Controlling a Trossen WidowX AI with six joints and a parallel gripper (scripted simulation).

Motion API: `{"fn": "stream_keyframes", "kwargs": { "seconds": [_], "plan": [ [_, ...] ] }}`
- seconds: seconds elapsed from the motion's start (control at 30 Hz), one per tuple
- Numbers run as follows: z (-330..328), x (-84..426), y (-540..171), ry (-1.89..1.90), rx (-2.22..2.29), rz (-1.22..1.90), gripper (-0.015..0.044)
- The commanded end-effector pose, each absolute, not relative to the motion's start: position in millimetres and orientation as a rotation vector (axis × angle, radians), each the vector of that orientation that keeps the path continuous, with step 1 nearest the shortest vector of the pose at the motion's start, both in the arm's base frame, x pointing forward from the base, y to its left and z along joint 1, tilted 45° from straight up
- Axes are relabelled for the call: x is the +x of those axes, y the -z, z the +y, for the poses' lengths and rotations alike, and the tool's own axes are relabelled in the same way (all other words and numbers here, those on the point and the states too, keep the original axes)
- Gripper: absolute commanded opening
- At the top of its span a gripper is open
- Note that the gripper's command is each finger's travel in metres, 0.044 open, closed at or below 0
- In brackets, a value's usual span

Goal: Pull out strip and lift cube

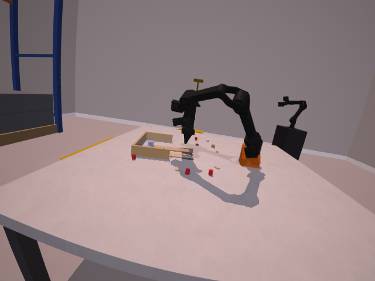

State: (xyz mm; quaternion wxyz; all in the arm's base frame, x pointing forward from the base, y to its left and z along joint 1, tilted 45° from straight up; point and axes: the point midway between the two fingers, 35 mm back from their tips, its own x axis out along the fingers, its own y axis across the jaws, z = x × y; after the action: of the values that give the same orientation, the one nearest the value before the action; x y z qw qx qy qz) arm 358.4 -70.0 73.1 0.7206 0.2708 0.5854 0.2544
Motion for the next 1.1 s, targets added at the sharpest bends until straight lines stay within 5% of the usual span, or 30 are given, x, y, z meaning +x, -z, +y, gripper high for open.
{"fn": "stream_keyframes", "kwargs": {
  "seconds": [0.0, 1.07],
  "plan": [
    [-66, 361, -67, -0.567, 0.593, 1.299, 0.0000],
    [-30, 368, -30, -0.569, 0.594, 1.297, 0.0000]
  ]
}}
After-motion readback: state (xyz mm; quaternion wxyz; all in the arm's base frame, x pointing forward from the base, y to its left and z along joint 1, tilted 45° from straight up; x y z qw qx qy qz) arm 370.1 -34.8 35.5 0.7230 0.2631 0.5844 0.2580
